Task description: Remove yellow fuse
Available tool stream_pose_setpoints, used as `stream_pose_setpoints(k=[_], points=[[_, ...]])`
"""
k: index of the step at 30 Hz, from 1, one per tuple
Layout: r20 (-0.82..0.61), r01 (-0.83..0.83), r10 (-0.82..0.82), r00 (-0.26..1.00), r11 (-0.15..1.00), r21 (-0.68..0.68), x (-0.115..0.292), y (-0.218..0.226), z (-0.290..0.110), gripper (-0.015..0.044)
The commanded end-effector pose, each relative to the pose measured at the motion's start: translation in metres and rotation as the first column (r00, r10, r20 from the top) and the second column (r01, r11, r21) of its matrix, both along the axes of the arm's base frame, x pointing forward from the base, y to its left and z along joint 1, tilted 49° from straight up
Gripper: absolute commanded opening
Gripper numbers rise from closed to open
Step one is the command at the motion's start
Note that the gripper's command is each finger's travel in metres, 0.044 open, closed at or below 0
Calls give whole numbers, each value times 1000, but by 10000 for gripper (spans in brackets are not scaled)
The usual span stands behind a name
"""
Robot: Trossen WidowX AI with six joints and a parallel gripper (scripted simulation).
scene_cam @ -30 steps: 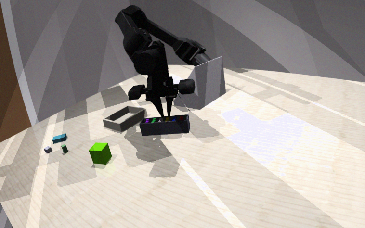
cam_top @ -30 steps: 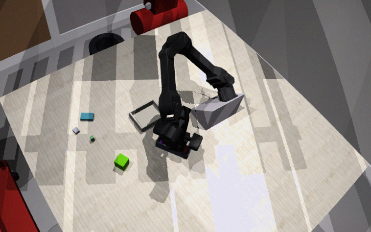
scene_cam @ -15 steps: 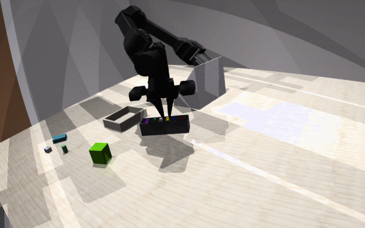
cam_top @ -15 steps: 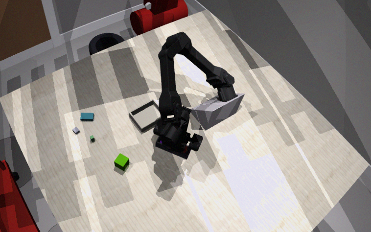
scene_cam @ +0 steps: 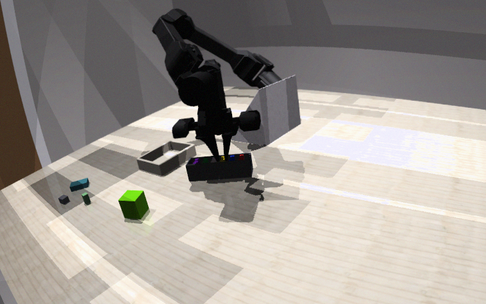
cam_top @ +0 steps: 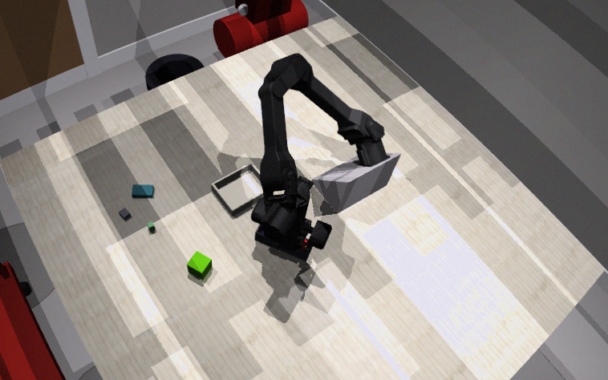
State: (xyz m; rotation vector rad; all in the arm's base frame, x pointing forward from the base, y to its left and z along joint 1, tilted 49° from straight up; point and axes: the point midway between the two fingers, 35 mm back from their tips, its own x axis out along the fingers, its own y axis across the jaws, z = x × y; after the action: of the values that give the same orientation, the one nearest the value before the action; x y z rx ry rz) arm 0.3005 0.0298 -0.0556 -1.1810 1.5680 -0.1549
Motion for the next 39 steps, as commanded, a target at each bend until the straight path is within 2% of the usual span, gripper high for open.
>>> stream_pose_setpoints(k=[1,8,19,39], points=[[-7,-5,5,1000,1000,-9,-1,-2,-2,74],[-7,-5,5,1000,1000,-9,-1,-2,-2,74],[-3,0,0,1000,1000,-1,-1,-1,-1,1],[-4,-1,1,1000,1000,-2,-1,6,4,0]])
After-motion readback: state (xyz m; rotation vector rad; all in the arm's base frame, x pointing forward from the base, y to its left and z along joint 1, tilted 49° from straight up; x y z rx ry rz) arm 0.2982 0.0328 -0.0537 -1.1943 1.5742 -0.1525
